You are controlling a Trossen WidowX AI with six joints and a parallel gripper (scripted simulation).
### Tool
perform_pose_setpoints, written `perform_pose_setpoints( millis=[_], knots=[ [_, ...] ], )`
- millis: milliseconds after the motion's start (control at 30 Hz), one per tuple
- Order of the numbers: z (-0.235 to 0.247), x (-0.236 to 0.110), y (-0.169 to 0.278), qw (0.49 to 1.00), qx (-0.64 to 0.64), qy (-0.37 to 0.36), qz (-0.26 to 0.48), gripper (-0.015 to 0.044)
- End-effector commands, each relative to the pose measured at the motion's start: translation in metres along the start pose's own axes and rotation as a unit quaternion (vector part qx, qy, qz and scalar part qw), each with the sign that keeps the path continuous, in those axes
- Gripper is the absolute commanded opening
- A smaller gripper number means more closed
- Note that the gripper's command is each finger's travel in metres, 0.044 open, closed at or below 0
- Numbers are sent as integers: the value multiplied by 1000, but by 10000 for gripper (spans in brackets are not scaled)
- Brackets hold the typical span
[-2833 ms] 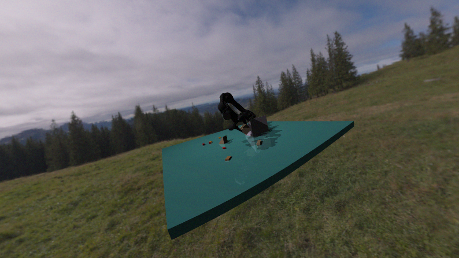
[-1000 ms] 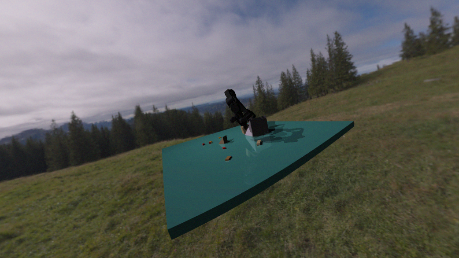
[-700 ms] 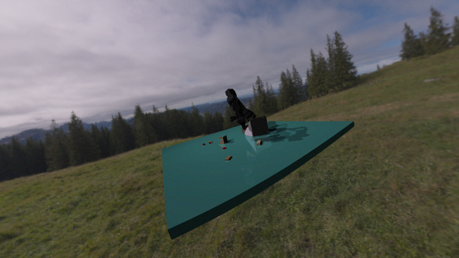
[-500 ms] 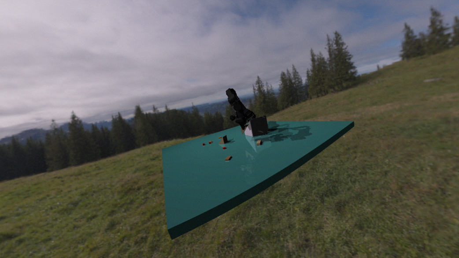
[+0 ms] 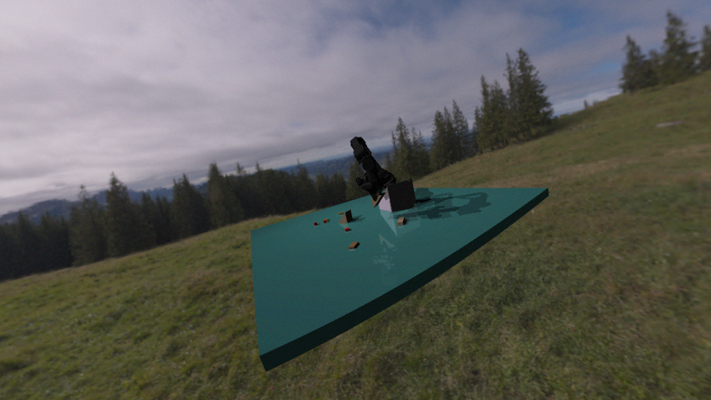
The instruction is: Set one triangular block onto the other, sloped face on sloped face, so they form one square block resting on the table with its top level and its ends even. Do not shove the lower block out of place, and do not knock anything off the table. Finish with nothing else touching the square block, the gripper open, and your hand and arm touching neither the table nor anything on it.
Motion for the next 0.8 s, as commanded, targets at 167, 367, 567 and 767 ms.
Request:
perform_pose_setpoints(
  millis=[167,367,567,767],
  knots=[
    [13,-12,-29,1000,10,-9,6,0],
    [21,-19,-51,1000,8,-12,9,0],
    [28,-26,-74,1000,7,-15,11,0],
    [33,-32,-99,1000,6,-17,11,0]
  ],
)
Point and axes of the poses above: the point midway between the two fingers, 35 mm back from their tips, its own x axis out along the fingers, its own z axis across the jaws, y = z × x, the point moved 2 cm from there along -x, back along the fingers
